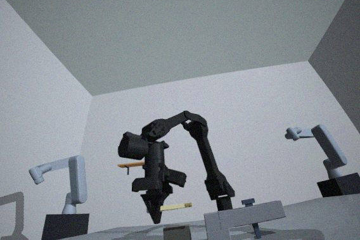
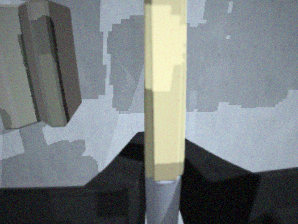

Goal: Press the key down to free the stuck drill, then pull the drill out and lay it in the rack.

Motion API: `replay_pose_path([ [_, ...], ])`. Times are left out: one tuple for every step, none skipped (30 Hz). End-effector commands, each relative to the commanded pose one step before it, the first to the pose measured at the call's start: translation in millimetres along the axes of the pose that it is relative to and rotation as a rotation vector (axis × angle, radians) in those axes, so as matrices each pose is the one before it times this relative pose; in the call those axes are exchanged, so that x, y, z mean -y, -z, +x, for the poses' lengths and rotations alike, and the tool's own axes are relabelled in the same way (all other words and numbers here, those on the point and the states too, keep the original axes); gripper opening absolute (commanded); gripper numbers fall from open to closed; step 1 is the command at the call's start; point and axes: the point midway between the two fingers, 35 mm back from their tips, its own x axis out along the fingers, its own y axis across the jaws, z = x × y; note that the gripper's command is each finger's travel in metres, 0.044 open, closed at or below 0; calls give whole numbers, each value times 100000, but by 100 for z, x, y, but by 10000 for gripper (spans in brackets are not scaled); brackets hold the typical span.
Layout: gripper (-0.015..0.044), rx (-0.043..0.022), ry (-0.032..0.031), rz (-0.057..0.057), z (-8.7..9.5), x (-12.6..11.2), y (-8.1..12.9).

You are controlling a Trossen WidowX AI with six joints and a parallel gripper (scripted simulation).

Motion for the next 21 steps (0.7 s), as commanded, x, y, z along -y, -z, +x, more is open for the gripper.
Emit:
replay_pose_path([
  [0,157,299,-382,-58,-468,80],
  [0,-5,-20,0,23,-244,55],
  [0,-4,-15,0,13,-183,45],
  [0,-5,-18,0,19,-220,57],
  [0,-5,-16,0,22,-192,47],
  [0,-4,-16,0,25,-195,45],
  [0,-3,-11,0,18,-134,30],
  [0,-3,-13,0,21,-153,34],
  [0,-4,-15,0,23,-178,40],
  [0,-4,-15,0,23,-185,43],
  [0,-4,-15,0,21,-177,42],
  [0,-4,-14,0,17,-170,39],
  [0,-4,-14,0,15,-168,37],
  [0,-4,-14,0,13,-170,37],
  [0,-4,-14,0,12,-171,37],
  [0,-4,-14,0,11,-171,37],
  [0,-4,-14,0,10,-171,36],
  [0,-4,-14,0,9,-171,36],
  [0,-3,-14,0,8,-171,35],
  [0,-3,-14,0,7,-171,34],
  [0,-3,-14,0,6,-171,34],
])
